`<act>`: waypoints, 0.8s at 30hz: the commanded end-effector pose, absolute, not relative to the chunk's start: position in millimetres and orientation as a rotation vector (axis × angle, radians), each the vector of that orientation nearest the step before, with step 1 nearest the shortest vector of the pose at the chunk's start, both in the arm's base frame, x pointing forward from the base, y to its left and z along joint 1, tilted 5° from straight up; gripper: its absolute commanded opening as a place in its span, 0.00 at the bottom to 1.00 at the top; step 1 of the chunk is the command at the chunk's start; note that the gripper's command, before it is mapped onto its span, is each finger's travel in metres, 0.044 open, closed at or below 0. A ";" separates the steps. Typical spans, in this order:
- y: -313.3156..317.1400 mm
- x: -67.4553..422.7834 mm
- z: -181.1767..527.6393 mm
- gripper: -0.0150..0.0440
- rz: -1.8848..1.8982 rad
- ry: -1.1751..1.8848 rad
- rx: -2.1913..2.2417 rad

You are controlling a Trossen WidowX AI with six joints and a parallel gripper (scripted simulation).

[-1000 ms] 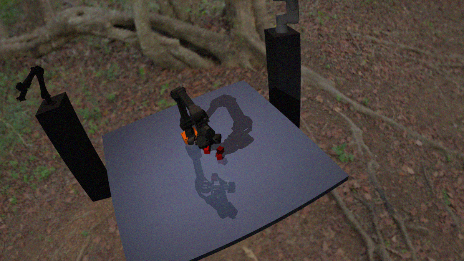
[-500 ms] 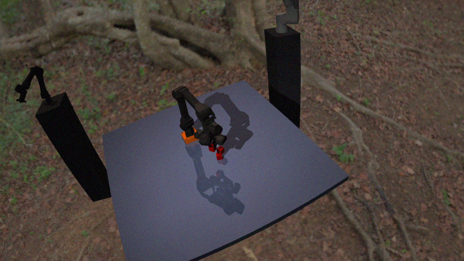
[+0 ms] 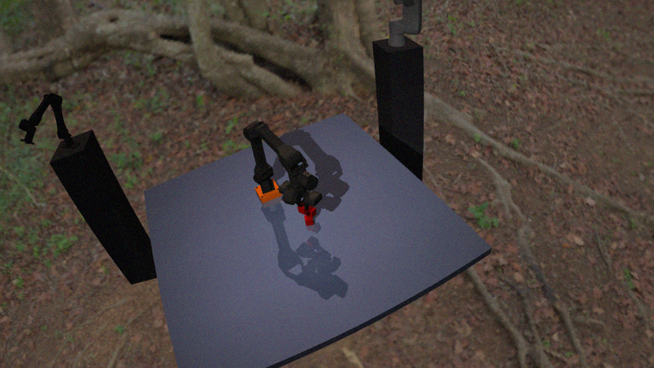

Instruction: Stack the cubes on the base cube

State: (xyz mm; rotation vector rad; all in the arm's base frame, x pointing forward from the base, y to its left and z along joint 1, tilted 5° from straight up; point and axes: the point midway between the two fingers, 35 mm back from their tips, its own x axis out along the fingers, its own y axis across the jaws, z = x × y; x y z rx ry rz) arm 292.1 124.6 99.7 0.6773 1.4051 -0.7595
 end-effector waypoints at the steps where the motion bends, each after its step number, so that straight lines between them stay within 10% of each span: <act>1: 122.4 289.4 87.2 0.43 -0.773 1.407 0.674; 24: 120.0 290.0 59.8 0.43 -0.774 1.408 0.676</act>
